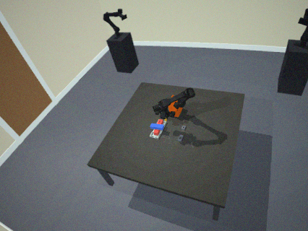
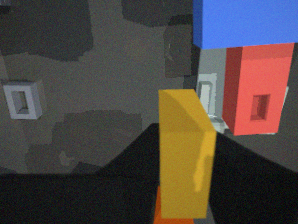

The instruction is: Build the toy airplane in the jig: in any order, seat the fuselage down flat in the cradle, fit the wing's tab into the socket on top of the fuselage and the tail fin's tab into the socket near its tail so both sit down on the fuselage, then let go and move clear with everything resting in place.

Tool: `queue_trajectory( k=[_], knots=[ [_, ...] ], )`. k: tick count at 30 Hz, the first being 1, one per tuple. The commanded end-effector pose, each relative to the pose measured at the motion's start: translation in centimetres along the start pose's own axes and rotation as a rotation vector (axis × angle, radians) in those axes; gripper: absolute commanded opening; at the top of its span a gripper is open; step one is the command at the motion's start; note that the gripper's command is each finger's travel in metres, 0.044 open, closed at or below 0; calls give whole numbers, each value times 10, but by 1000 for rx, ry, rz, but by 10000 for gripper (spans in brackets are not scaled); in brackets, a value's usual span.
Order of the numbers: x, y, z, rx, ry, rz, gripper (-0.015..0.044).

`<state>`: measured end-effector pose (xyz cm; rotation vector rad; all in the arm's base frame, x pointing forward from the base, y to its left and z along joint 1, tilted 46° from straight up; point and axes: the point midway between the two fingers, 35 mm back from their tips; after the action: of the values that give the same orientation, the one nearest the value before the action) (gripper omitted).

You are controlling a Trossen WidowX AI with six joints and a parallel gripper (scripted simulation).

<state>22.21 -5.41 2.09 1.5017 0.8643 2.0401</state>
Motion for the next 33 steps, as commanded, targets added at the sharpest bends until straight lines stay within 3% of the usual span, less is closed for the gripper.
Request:
queue_trajectory(
  k=[1,29,31,33],
  knots=[
    [-14,-3,-5,2,7,-1,0],
    [-82,-35,-48,-3,46,19,0],
    [-82,-35,-48,-3,46,19,53],
    [-82,-35,-48,-3,46,19,65]
  ],
)
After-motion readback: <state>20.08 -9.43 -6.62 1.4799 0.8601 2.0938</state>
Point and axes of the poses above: the point midway between the two fingers, 35 mm back from their tips, its own y axis back along the fingers, its own x axis across the jaws, z = x × y, and after that the axes turned 13 degrees about y, right-handed
